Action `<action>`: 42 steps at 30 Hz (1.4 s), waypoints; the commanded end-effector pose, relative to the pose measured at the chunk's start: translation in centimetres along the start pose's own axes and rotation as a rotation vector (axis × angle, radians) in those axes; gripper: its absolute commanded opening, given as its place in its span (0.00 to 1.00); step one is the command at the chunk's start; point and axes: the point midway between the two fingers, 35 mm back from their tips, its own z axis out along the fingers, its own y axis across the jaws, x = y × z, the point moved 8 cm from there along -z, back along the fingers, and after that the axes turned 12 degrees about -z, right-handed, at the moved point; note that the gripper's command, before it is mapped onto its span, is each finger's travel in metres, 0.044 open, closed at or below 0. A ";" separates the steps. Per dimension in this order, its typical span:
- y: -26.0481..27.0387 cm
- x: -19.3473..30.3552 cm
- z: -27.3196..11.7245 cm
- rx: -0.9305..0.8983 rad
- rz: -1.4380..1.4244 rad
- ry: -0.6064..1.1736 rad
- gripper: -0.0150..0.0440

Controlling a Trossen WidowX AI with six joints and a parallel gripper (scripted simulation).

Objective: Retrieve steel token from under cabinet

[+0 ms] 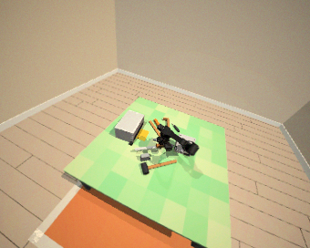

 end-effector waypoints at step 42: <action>-1.5 -1.7 -6.9 0.013 -0.011 -0.011 0.25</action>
